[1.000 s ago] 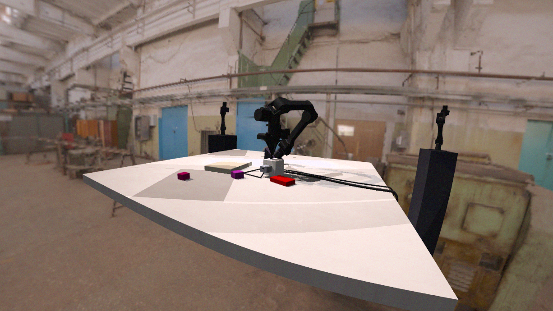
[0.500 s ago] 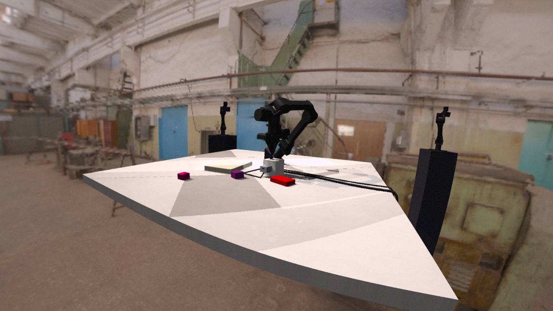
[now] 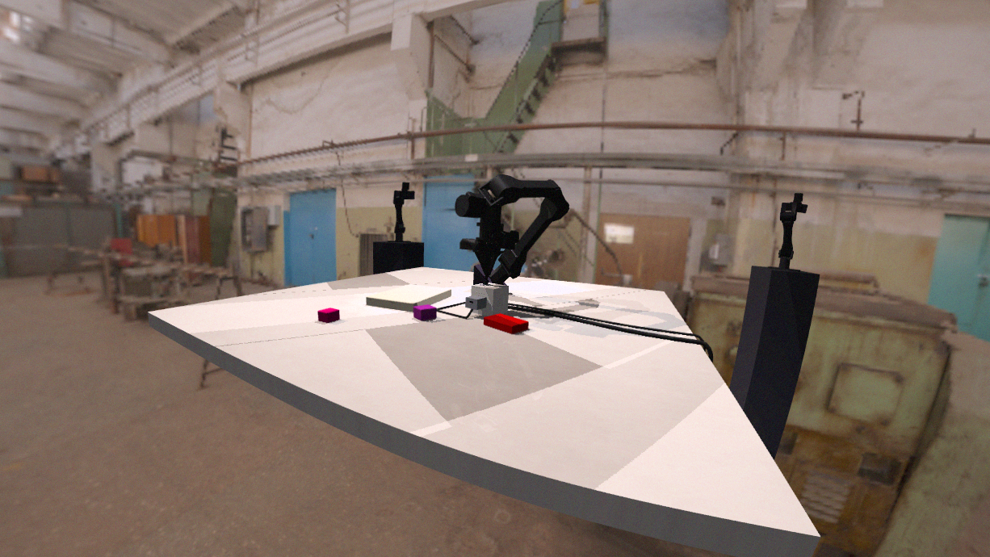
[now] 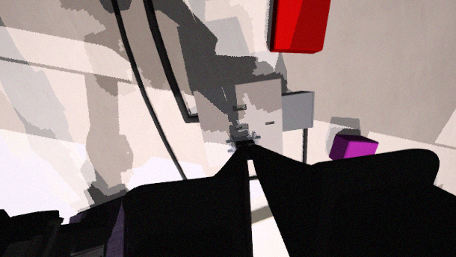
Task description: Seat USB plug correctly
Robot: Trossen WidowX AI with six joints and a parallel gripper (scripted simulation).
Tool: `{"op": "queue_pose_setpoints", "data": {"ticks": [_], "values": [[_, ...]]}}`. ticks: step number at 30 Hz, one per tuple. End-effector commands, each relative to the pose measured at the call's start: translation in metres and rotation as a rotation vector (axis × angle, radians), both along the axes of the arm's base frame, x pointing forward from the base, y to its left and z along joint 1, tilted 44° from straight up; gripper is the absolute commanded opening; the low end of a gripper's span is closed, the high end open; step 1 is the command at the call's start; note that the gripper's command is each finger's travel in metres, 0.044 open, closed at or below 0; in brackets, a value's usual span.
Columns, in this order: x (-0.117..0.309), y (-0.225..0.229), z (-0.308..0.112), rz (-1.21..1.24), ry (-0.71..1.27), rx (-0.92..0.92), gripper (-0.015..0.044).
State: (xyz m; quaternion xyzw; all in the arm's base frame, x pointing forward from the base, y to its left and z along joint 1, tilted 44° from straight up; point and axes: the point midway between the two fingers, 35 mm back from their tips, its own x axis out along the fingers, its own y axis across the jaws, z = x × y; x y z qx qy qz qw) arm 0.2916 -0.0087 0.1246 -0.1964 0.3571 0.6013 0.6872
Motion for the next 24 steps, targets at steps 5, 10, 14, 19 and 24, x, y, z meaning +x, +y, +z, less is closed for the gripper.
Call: {"op": "queue_pose_setpoints", "data": {"ticks": [5,10,14,19,24], "values": [[0.0003,0.0030,-0.0007,0.004,0.000,0.004,0.0000],[0.0003,0.0030,-0.0007,0.004,0.000,0.004,0.0000],[0.0003,0.0030,-0.0007,0.004,0.000,0.004,0.0000],[0.0001,0.0001,-0.0001,0.000,-0.001,0.000,0.0053],[0.0001,0.0001,-0.0001,0.000,-0.001,0.000,0.0095]]}}
